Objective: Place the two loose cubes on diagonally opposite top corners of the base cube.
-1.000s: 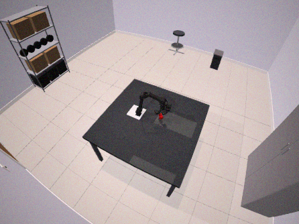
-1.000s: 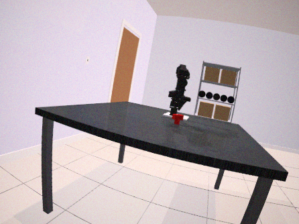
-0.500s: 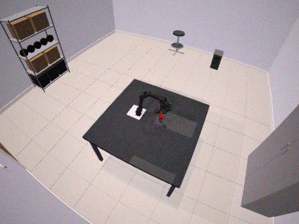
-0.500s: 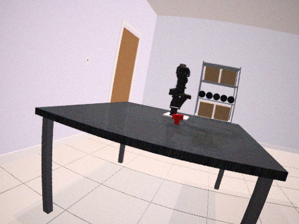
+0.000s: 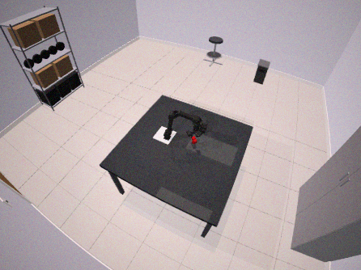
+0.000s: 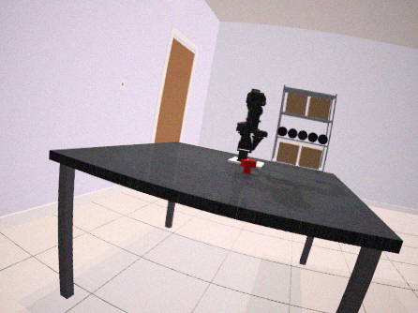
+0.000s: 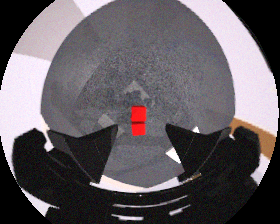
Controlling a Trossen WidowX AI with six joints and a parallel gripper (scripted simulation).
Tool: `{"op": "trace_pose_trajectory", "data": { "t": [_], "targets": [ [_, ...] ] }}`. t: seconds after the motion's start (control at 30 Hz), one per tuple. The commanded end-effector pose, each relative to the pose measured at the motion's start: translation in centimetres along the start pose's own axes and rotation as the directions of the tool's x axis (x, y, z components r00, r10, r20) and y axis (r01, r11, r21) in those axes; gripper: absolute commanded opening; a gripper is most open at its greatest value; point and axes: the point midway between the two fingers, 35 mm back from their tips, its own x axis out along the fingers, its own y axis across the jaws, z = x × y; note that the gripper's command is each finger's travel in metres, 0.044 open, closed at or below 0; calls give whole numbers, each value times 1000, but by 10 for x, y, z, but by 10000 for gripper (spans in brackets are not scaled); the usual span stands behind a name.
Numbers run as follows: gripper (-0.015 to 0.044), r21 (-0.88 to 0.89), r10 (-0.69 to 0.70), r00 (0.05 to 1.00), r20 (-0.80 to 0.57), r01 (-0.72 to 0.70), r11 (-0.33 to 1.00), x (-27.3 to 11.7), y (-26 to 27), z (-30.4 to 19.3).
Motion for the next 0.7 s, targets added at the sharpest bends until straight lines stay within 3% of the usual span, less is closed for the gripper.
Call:
{"op": "trace_pose_trajectory", "data": {
  "t": [0.0, 0.27, 0.57, 0.67],
  "targets": [
    [400, 0, 8, 1000, 5, -8, 1000, -5, 1, 1],
    [400, 0, 2, 1000, 0, -2, 1000, -3, 5, -8],
    [400, 0, 6, 1000, -10, -6, 1000, -6, 49, -127],
    [400, 0, 6, 1000, -11, -6, 1000, -6, 50, -136]
  ]
}}
